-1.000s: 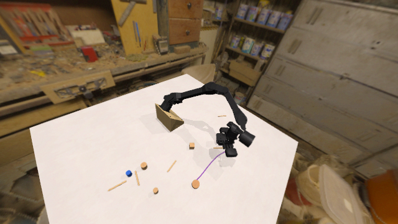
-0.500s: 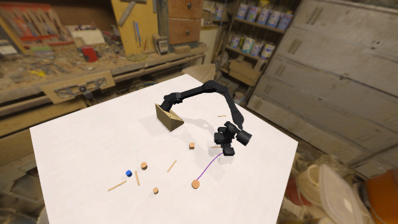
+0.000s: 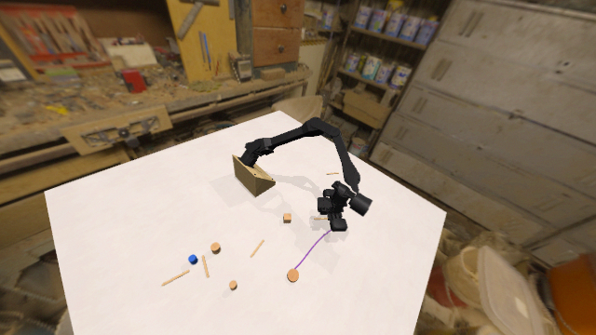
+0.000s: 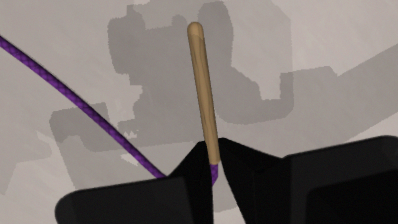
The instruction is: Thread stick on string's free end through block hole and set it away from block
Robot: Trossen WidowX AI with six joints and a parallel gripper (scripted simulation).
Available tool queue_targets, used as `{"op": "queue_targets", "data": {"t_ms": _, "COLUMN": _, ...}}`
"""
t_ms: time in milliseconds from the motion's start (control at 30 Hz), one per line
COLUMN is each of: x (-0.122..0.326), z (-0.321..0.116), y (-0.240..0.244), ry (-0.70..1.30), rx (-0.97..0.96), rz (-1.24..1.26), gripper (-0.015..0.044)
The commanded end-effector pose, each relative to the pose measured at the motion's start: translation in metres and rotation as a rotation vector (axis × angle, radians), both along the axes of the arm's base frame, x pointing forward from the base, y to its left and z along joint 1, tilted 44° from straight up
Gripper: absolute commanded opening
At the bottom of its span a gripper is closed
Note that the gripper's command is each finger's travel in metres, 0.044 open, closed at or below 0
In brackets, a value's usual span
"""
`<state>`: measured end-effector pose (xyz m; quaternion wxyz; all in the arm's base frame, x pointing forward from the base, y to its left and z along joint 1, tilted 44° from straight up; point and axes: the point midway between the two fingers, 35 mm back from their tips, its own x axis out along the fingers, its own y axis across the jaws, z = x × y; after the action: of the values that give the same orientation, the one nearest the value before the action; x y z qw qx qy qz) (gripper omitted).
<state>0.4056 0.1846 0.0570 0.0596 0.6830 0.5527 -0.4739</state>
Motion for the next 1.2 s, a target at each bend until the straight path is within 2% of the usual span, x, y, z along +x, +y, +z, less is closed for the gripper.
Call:
{"op": "queue_targets", "data": {"t_ms": 0, "x": -0.003, "z": 0.000, "y": -0.001, "ry": 0.000, "rx": -0.001, "rz": -0.006, "gripper": 0.0000}}
{"op": "queue_targets", "data": {"t_ms": 1167, "x": -0.025, "z": -0.026, "y": -0.029, "ry": 0.002, "rx": -0.005, "rz": -0.006, "gripper": 0.0000}}
